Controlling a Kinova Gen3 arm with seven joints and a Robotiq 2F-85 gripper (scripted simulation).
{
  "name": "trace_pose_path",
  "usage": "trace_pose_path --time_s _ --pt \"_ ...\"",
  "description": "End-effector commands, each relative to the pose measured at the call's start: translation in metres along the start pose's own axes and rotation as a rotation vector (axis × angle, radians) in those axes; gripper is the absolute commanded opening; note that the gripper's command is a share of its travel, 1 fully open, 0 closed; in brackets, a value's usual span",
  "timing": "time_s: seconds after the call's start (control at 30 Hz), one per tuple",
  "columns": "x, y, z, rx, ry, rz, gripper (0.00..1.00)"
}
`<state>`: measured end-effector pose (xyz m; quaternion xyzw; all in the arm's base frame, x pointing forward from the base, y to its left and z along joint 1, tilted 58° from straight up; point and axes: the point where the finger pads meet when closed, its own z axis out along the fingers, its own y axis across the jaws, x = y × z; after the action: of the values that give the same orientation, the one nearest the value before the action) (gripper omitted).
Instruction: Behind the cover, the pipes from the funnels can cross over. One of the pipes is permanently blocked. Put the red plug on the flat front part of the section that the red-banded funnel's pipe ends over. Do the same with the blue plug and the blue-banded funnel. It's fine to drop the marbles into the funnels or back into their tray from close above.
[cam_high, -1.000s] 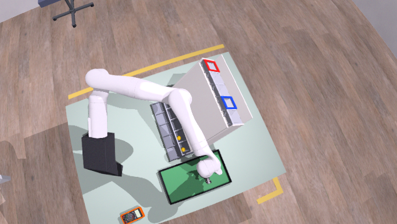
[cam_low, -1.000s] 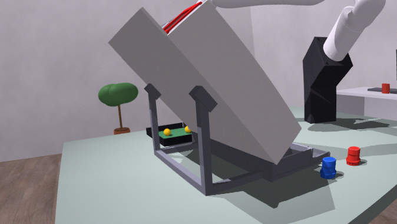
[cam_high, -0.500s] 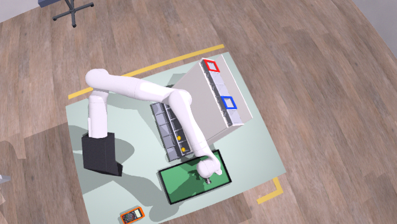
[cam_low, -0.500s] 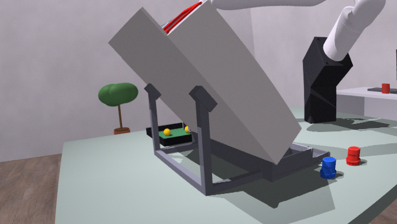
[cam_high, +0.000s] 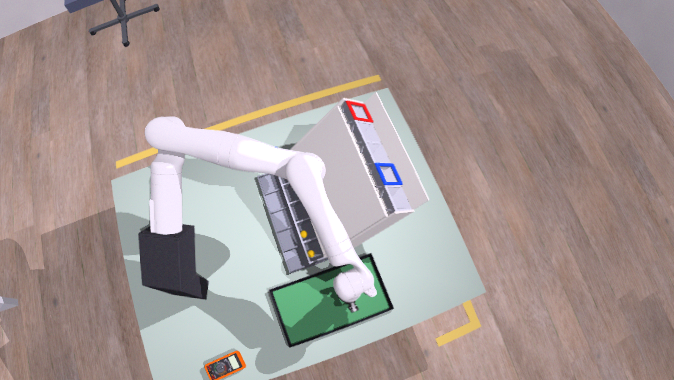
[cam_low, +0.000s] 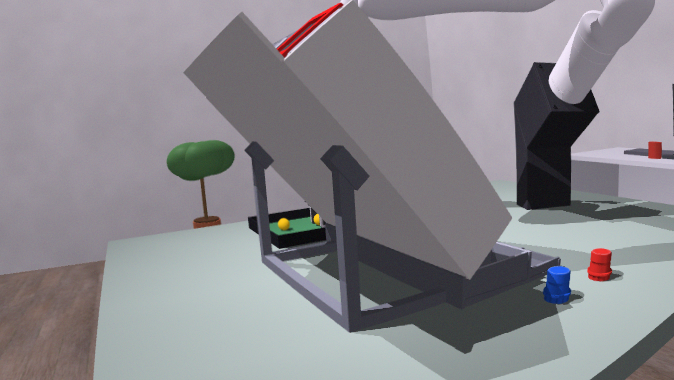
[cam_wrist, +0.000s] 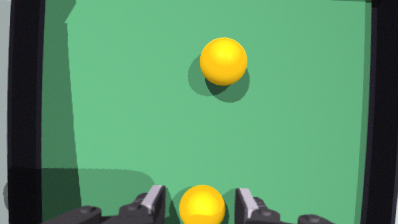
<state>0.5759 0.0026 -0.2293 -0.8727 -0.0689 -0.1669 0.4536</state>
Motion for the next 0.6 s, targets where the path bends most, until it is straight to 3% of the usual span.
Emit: trace_pose_path --time_s 0.0,0.27,0.3,0.57 --pt "0.0005 0.0006 -0.0009 -0.002 0.001 0.0 0.5" --pt "0.0005 0.0006 -0.0009 -0.002 0.001 0.0 0.5" --pt "0.0006 0.0006 -0.0009 -0.002 0.001 0.0 0.0" --pt "0.0006 0.0006 -0.0009 -0.002 0.001 0.0 0.0"
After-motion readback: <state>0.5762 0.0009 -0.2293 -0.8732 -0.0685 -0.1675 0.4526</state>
